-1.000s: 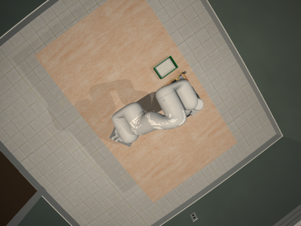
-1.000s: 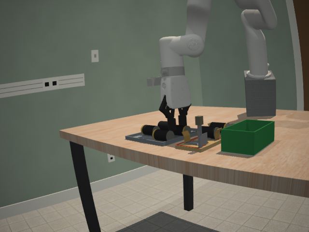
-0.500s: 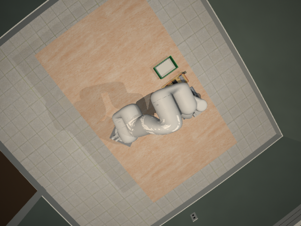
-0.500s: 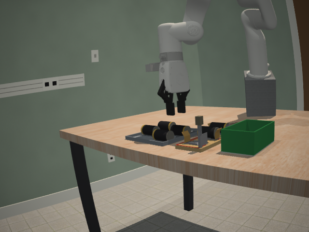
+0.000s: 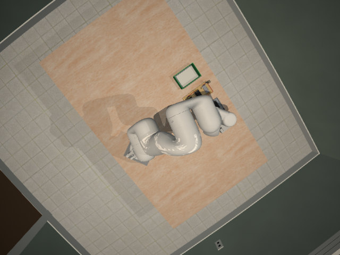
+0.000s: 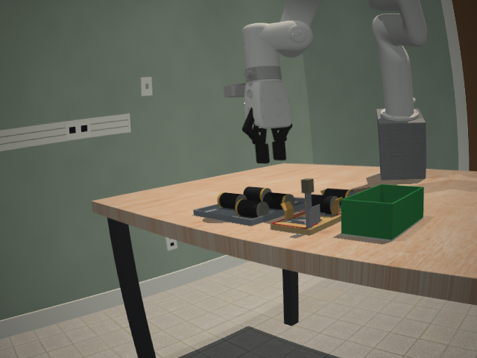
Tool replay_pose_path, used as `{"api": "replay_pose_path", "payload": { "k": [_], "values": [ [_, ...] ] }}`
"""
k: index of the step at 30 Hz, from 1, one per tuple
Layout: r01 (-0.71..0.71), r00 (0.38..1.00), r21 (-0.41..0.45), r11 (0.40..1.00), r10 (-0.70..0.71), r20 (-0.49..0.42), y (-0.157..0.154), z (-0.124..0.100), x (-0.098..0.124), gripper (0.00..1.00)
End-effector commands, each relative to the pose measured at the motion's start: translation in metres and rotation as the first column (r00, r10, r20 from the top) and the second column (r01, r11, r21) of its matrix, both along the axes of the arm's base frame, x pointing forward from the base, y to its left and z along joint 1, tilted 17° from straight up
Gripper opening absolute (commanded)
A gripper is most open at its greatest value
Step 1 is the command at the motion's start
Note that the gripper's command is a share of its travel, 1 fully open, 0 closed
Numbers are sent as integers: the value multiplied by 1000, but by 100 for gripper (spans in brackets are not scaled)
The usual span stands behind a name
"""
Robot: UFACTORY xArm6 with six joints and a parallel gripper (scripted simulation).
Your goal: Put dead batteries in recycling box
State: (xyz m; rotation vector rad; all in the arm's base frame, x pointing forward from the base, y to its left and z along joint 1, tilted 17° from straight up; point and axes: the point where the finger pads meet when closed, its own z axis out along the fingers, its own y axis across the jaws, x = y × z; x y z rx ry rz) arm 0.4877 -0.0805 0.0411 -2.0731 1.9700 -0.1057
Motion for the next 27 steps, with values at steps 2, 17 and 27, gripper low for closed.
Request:
{"api": "replay_pose_path", "payload": {
  "k": [2,17,27],
  "values": [
    [1,1000,-2,1000,-1,4,-5,36,-7,51],
    [1,1000,-2,1000,-1,4,-103,13,-40,51],
    [1,1000,-2,1000,-1,4,-105,12,-40,51]
  ]
}}
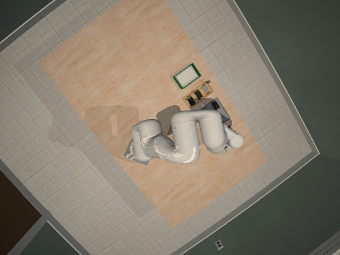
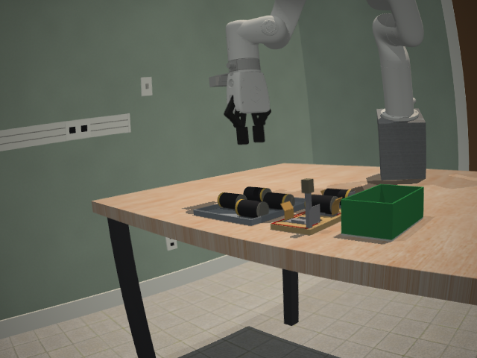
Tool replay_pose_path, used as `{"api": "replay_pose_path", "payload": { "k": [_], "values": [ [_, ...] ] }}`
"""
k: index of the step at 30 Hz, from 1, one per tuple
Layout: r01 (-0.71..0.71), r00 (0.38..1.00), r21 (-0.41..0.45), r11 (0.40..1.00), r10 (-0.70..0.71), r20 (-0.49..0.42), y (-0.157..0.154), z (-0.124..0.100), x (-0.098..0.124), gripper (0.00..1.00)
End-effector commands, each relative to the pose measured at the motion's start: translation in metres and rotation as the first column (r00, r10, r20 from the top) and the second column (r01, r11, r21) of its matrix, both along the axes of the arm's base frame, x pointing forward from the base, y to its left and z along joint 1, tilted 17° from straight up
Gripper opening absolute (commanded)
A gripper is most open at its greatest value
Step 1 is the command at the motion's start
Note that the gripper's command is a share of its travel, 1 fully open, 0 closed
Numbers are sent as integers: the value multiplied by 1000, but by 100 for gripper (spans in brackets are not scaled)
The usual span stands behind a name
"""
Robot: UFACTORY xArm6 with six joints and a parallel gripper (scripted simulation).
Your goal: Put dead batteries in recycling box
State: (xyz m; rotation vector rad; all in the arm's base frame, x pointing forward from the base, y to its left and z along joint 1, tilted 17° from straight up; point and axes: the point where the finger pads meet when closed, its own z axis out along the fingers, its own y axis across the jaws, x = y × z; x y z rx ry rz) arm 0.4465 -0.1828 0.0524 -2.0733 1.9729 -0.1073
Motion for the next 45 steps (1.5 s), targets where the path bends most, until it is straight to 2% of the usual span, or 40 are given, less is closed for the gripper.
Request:
{"api": "replay_pose_path", "payload": {
  "k": [1,17,19,24,26,45],
  "values": [
    [0,1000,0,1000,0,5,-3,1,1,51],
    [1,1000,0,1000,-1,5,-3,1,1,51],
    [1,1000,0,1000,-1,5,-1,-9,3,51],
    [1,1000,0,1000,-1,5,7,-65,18,51],
    [1,1000,0,1000,-1,5,9,-74,20,51],
    [1,1000,0,1000,-1,5,8,-74,22,51]
  ]
}}
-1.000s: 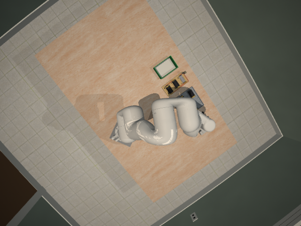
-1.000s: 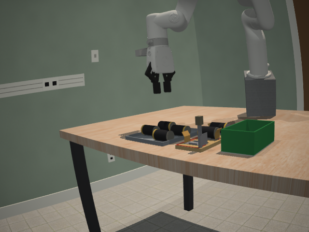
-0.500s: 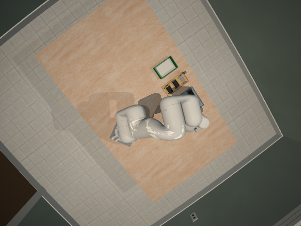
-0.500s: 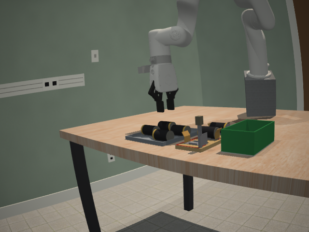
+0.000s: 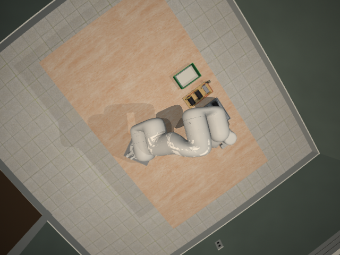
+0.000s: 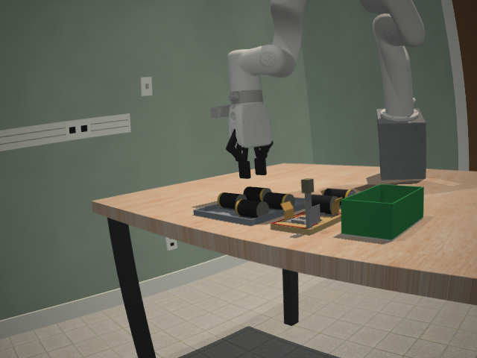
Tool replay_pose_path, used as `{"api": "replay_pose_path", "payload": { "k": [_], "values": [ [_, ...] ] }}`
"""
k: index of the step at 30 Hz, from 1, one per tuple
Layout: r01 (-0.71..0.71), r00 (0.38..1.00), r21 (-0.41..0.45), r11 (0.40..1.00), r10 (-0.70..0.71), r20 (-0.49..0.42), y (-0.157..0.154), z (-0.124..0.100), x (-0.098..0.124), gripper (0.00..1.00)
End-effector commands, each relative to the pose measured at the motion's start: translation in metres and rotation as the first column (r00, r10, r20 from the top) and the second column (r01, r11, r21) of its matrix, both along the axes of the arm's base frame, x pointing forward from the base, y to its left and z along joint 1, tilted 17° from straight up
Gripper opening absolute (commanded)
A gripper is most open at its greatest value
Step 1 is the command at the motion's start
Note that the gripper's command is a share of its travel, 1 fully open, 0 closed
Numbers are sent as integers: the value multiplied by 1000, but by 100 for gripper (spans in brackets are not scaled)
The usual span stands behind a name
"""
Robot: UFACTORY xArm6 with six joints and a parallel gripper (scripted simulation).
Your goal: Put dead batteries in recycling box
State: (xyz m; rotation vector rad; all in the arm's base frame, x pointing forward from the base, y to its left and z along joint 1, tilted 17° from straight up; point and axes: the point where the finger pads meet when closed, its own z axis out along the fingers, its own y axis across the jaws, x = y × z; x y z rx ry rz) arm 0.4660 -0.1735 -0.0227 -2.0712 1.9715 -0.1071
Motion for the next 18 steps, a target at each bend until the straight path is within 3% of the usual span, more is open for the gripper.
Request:
{"api": "replay_pose_path", "payload": {
  "k": [1,18],
  "values": [
    [0,1000,-1,1000,0,3,-1,1,2,51],
    [0,1000,-1,1000,0,3,0,-7,4,51]
  ]
}}
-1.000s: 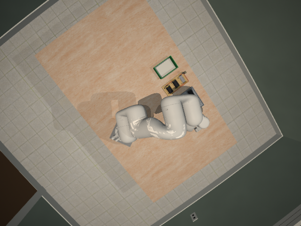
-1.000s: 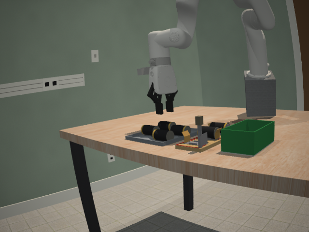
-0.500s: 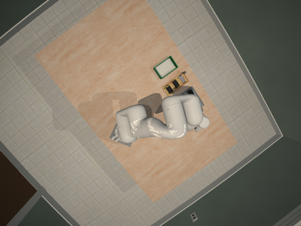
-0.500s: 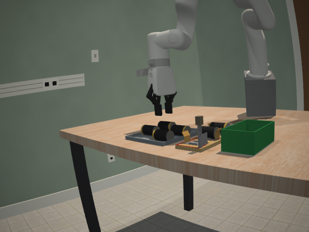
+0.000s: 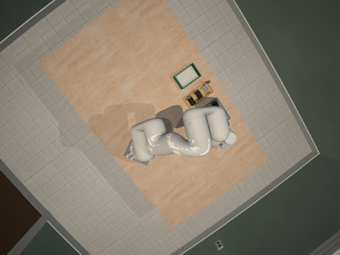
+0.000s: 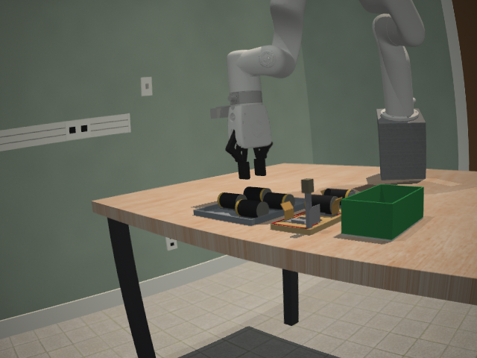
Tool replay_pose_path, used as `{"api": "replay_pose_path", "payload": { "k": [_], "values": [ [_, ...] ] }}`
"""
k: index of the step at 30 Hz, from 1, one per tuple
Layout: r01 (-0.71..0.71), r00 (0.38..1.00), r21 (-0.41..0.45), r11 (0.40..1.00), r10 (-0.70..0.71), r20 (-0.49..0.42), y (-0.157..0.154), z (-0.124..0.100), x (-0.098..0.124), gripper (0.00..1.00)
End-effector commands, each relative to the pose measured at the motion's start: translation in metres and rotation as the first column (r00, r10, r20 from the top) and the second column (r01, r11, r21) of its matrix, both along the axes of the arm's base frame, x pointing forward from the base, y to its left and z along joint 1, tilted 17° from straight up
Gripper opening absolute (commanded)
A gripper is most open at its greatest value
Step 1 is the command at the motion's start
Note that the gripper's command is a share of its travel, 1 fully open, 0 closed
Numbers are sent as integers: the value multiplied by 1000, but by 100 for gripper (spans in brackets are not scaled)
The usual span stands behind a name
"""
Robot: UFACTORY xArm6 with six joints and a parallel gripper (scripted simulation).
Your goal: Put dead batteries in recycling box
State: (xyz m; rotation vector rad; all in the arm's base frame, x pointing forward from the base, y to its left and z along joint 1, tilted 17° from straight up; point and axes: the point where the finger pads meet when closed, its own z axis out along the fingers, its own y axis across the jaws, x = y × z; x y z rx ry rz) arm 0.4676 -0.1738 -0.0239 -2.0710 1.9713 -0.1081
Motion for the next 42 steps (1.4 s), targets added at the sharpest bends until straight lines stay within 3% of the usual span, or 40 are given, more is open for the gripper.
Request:
{"api": "replay_pose_path", "payload": {
  "k": [1,9,32,33,42],
  "values": [
    [0,1000,-1,1000,0,2,1,-10,4,51],
    [0,1000,-1,1000,0,2,4,-30,9,51],
    [0,1000,-1,1000,0,2,6,-41,12,51],
    [0,1000,-1,1000,0,2,6,-41,12,28],
    [0,1000,-1,1000,0,2,6,-41,12,28]
  ]
}}
